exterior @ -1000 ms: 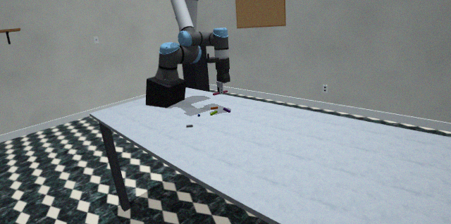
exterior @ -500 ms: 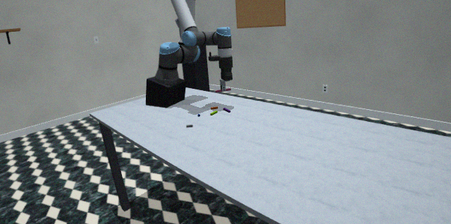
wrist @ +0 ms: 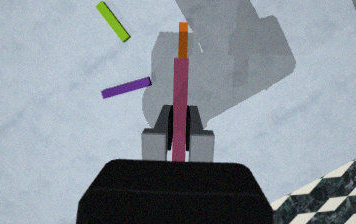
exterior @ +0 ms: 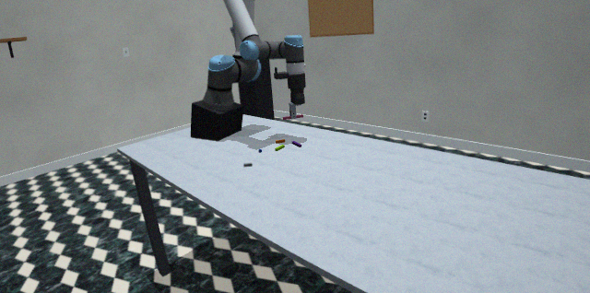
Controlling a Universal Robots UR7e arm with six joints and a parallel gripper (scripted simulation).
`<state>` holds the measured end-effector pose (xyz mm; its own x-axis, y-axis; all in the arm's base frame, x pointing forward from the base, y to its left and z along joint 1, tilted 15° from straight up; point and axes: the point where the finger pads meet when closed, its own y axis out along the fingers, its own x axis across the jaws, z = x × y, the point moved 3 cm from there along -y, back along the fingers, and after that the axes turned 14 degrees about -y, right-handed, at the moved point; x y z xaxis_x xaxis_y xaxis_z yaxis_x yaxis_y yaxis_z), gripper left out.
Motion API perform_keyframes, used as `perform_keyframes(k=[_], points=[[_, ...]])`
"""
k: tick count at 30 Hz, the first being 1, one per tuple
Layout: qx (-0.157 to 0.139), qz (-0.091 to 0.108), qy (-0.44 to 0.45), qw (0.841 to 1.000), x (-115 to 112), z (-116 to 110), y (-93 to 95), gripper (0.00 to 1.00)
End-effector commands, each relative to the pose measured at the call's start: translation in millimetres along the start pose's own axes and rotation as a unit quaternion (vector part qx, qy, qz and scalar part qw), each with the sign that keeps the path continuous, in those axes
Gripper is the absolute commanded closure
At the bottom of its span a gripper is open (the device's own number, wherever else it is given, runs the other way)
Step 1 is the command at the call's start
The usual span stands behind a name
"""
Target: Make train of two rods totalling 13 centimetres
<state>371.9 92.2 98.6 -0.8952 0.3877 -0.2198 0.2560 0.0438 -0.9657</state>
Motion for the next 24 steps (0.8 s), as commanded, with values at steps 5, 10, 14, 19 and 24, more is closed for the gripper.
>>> perform_keyframes(k=[5,10,14,19,24], points=[[0.000,0.001,0.001,1.000,-0.1,-0.5,-0.3,0.76],[0.000,0.001,0.001,1.000,-0.1,-0.5,-0.3,0.76],[0.000,0.001,0.001,1.000,-0.1,-0.5,-0.3,0.76],[0.000,0.001,0.002,1.000,-0.1,-0.5,1.9,0.76],[0.000,0.000,0.002,1.000,-0.1,-0.7,10.9,0.76]])
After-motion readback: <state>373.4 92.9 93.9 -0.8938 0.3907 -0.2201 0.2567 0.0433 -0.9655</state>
